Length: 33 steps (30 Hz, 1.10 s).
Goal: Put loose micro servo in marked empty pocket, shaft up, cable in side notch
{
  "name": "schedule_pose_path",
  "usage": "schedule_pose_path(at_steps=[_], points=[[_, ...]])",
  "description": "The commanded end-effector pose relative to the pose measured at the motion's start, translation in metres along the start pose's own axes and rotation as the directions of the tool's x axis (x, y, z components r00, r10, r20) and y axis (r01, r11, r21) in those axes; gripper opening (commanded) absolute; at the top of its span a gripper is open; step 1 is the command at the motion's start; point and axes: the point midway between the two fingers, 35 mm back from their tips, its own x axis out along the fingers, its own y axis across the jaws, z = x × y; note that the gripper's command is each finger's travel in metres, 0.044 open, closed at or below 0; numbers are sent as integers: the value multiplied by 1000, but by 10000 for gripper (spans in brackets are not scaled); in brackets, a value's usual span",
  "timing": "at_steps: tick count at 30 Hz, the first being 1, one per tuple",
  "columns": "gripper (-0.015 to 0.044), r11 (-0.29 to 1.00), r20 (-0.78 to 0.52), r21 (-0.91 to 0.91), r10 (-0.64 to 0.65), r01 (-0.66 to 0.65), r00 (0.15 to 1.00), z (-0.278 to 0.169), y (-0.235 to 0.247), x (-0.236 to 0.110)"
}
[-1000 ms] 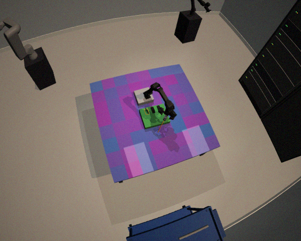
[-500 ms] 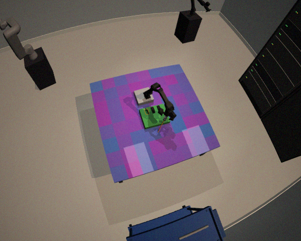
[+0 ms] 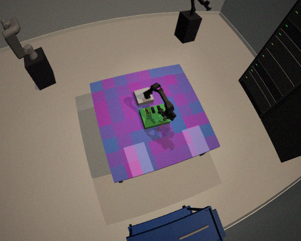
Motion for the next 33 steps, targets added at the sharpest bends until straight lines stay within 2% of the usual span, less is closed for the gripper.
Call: schedule_pose_path(at_steps=[1,4,8,14,33], points=[[125,1000,3,-6,-1,1,1000,0,0,1],[105,1000,3,-6,-1,1,1000,0,0,1],[0,1000,3,-5,-1,1,1000,0,-1,-7],[0,1000,3,-6,-1,1,1000,3,6,-28],[0,1000,6,-6,2,-2,1000,27,36,-29]])
